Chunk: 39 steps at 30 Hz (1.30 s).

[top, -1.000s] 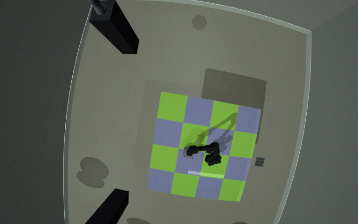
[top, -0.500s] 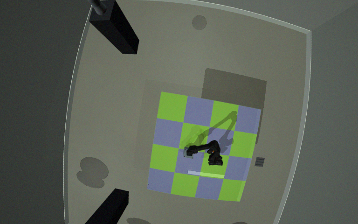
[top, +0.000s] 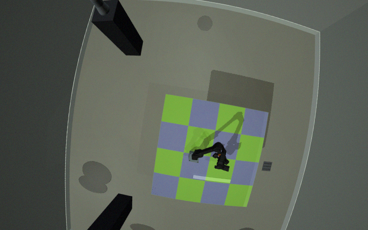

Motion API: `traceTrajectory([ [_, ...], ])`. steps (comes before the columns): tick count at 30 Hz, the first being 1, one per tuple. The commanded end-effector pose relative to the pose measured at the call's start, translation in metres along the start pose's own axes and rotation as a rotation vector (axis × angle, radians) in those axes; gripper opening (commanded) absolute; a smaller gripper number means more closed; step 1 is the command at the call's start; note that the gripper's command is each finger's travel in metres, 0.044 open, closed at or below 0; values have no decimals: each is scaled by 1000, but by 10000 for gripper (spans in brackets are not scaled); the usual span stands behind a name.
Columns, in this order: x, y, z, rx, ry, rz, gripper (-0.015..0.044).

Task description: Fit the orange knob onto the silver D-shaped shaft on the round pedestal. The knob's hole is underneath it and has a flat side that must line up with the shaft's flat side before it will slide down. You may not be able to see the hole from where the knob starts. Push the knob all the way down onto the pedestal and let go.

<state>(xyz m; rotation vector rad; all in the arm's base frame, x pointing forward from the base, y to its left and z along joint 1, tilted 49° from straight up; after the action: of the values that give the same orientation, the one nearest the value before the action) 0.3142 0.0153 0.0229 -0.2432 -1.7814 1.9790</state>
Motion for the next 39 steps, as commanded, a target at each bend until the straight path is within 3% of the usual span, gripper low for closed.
traceTrajectory([
  [1,-1,-5,25,-6,-1,5,440],
  [20,12,-51,66,-87,28,-117,440],
  [34,12,-53,67,-90,27,-132,440],
  [36,15,-54,66,-47,-13,-129,440],
  [39,19,-56,67,189,-134,-118,440],
])
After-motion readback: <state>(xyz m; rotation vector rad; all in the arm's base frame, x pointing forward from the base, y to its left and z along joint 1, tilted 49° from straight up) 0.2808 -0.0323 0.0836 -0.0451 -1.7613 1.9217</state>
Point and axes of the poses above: the point midway between the two fingers, 35 mm back from their tips, its own z axis back along the fingers, its own x axis across the jaws, y = z × x, the point moved 1 cm from there along z, back along the fingers, and after that the axes turned 2 degrees about -z, right-handed, at the moved point
